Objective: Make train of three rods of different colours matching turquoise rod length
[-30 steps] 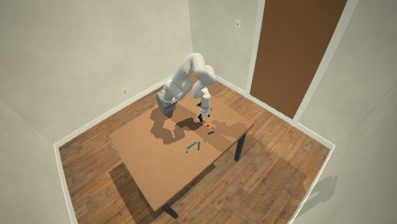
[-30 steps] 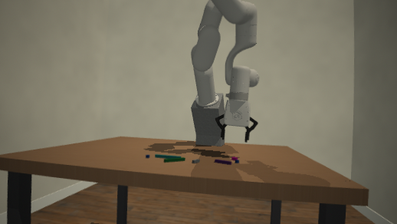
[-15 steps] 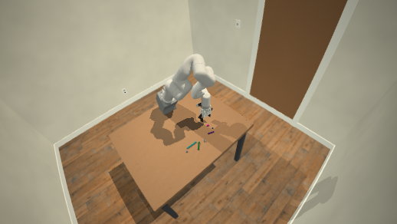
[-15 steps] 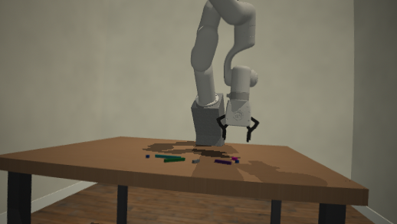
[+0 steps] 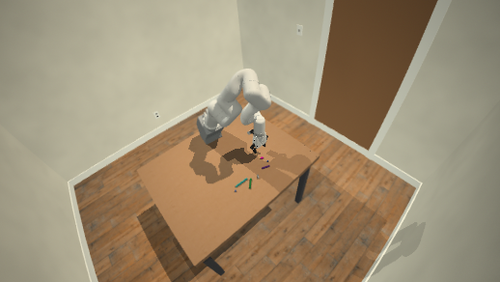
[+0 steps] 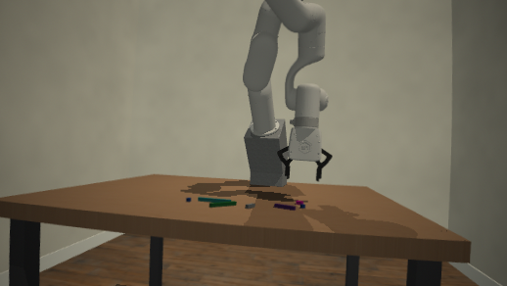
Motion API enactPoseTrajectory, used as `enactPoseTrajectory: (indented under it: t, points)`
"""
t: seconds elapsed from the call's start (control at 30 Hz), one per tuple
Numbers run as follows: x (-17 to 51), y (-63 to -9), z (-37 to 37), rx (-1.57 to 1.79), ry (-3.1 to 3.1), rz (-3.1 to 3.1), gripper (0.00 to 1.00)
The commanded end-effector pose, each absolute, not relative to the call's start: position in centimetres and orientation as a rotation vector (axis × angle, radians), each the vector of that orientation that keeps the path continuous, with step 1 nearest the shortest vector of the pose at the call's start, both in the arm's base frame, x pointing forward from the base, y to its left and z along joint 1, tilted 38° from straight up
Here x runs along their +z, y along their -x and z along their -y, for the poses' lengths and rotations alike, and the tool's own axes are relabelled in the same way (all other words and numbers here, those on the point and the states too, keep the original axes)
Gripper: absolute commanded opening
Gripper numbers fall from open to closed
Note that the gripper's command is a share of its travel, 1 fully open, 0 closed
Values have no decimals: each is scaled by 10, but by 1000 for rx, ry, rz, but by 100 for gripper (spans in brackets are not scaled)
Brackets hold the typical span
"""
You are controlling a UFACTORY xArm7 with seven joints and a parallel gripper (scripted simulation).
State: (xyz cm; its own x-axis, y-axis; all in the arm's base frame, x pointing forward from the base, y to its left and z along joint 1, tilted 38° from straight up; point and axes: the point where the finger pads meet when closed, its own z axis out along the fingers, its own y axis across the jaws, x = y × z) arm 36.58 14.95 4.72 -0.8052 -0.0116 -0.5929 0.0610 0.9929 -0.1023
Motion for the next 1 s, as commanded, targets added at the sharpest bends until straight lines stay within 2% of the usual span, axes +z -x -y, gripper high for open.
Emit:
enactPoseTrajectory:
  t: [0.0, 0.97]
  points:
    - [48, -367, -152, -142, -32, -2495, 100]
    - [51, -369, -157, -118, -33, -2479, 100]
